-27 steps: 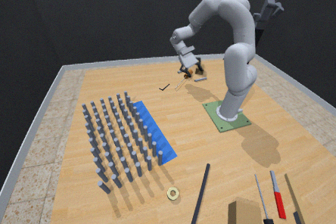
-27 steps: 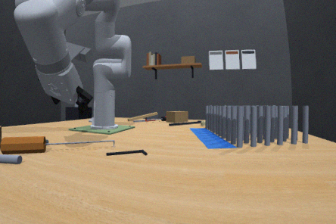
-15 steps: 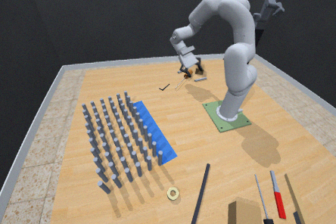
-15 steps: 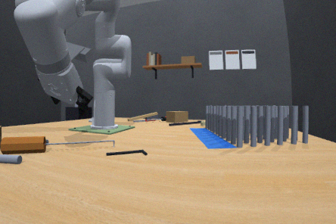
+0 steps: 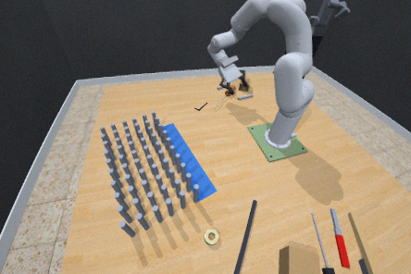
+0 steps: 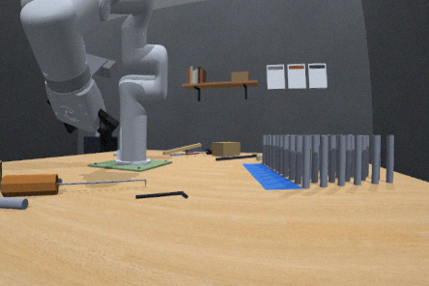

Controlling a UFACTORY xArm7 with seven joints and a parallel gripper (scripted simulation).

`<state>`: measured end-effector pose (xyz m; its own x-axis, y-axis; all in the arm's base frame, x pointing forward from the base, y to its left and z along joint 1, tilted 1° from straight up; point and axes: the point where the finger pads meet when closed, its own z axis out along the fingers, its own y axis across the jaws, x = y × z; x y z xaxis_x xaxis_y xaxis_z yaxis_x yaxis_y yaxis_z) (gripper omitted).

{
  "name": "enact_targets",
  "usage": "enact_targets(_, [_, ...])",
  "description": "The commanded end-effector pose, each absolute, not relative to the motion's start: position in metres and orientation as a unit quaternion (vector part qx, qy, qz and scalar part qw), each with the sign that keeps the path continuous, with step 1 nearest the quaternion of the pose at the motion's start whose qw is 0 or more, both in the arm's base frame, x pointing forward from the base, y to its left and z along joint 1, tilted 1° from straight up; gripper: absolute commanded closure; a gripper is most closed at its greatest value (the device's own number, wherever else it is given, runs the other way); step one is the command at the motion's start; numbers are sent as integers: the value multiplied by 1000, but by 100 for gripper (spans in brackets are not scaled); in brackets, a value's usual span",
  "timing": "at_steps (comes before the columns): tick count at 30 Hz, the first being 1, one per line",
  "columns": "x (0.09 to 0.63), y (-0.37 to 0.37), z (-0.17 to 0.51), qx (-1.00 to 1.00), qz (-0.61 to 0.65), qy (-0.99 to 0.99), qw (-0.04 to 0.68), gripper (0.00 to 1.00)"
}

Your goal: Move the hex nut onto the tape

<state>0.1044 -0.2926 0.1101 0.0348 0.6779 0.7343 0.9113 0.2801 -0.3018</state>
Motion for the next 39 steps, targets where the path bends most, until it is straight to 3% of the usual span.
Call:
enact_targets(1, [105,-302,113,-533,-133,-731,405,0])
enact_targets(39, [98,-367,130,-25,-63,-975,212,0])
